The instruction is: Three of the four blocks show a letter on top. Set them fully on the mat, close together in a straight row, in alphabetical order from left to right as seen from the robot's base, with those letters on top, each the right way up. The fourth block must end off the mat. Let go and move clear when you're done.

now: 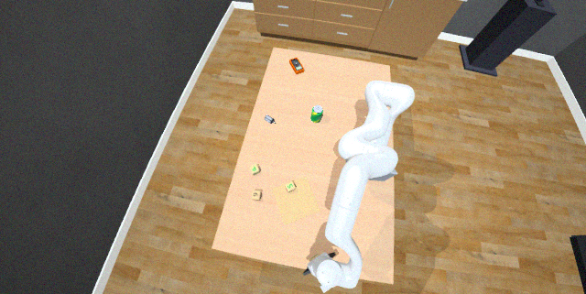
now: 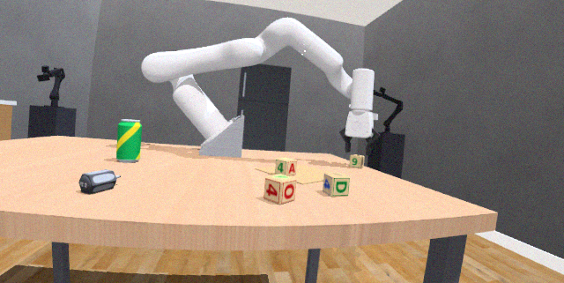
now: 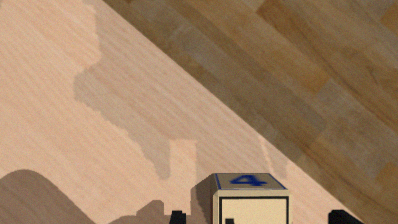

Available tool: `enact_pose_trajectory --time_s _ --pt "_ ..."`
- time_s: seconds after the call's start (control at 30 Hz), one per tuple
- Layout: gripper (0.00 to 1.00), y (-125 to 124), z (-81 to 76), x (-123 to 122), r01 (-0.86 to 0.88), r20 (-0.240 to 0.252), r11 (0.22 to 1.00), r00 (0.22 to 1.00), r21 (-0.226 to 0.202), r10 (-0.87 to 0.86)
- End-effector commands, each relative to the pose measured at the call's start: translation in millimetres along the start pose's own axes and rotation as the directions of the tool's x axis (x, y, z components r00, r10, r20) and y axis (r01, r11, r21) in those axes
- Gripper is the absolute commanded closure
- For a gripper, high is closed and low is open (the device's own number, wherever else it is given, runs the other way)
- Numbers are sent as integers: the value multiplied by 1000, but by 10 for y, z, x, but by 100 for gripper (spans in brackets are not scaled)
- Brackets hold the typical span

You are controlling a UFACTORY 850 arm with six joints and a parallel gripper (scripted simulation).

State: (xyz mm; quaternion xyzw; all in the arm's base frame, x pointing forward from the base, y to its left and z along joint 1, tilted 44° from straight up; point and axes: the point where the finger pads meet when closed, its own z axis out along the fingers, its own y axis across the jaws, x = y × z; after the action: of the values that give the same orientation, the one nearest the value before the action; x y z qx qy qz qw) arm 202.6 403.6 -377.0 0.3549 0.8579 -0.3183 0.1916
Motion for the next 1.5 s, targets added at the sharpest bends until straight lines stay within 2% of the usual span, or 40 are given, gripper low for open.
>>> enact_pose_trajectory --time_s 0.0,0.43,1.47 --pt "13 12 44 3 -1 -2 1000 1000 -3 1" --pt "13 13 397 3 -1 -2 1000 1000 -3 1" --pt "13 13 437 3 -1 -2 1000 1000 -3 1"
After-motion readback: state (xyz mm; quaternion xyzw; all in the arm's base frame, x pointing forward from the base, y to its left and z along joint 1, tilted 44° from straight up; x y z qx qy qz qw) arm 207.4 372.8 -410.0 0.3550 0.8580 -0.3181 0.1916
